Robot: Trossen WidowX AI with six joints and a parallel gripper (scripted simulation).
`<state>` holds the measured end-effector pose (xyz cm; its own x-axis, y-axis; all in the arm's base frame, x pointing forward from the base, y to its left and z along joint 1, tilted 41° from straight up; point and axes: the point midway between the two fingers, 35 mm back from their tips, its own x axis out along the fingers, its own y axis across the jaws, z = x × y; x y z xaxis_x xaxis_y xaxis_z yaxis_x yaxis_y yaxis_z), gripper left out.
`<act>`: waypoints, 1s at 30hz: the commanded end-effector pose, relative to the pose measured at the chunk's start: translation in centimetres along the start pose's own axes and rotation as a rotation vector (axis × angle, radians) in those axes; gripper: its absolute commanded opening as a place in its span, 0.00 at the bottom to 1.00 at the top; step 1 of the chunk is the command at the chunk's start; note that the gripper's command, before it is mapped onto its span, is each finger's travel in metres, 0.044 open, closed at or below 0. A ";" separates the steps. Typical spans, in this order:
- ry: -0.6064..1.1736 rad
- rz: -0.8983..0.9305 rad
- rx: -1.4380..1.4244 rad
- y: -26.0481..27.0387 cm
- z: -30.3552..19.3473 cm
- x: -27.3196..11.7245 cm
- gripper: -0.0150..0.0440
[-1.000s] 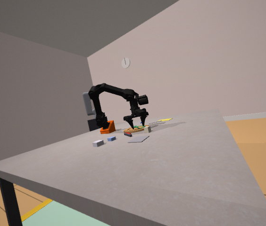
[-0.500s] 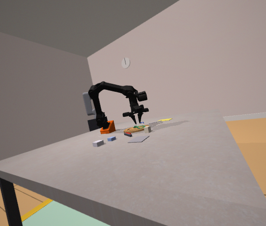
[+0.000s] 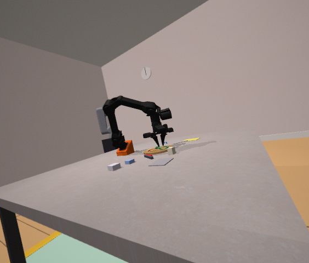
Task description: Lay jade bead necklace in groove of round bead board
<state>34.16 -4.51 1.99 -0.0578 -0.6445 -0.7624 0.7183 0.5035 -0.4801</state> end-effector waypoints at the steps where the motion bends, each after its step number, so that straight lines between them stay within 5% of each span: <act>1: -0.001 -0.007 -0.011 -0.1 -0.2 0.7 0.46; 13: 0.000 -0.010 -0.012 -0.3 -0.3 2.1 0.46; 18: 0.003 -0.005 -0.002 -0.2 -0.1 1.9 0.25; 30: 0.003 -0.005 -0.002 -0.2 -0.1 1.9 0.25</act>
<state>33.83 -5.76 0.55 -0.0634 -0.6458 -0.7609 0.7164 0.5013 -0.4852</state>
